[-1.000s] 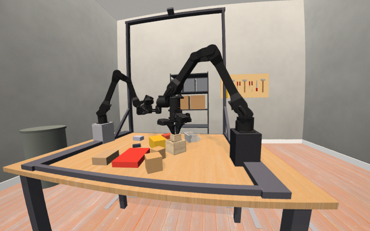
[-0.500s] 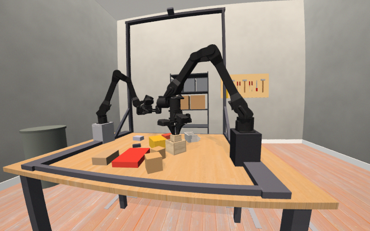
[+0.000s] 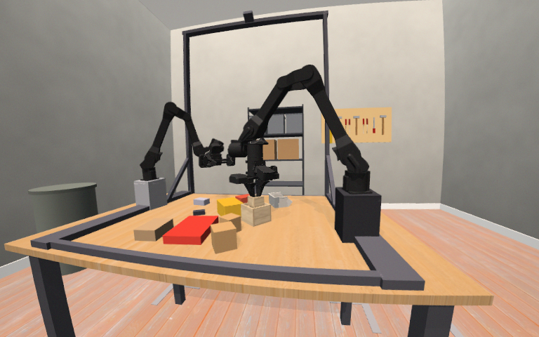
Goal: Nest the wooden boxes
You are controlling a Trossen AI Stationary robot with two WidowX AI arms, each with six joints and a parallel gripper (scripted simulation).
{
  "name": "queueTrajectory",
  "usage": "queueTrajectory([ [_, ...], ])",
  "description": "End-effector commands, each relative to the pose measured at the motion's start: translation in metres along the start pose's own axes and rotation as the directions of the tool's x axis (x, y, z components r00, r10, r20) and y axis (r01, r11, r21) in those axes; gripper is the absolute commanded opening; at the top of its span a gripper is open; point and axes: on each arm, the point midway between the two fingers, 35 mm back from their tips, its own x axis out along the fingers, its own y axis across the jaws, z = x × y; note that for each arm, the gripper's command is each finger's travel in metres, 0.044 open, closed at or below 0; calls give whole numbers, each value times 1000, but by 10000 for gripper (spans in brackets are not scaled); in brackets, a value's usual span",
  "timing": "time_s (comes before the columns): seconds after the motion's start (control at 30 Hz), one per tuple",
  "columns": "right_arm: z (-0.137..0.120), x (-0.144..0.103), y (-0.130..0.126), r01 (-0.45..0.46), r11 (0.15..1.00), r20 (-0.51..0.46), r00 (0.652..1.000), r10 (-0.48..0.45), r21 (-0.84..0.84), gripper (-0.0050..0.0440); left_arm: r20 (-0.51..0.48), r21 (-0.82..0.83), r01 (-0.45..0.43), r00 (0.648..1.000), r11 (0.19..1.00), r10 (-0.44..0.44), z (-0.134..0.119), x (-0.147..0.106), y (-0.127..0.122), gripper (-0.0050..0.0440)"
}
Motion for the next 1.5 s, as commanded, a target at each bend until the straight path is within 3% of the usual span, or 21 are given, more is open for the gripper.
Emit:
queueTrajectory([
  [0.0, 3, -1, 0, 0, 1000, 4, 1000, 0, 8, 400, -12, 0, 5, 1000, 1000, -5, -2, -4, -1, 170],
  [1.47, 3, -1, 0, 0, 1000, 4, 1000, 0, 8, 400, -10, 0, 4, 1000, 1000, -4, 0, -3, -1, 170],
])
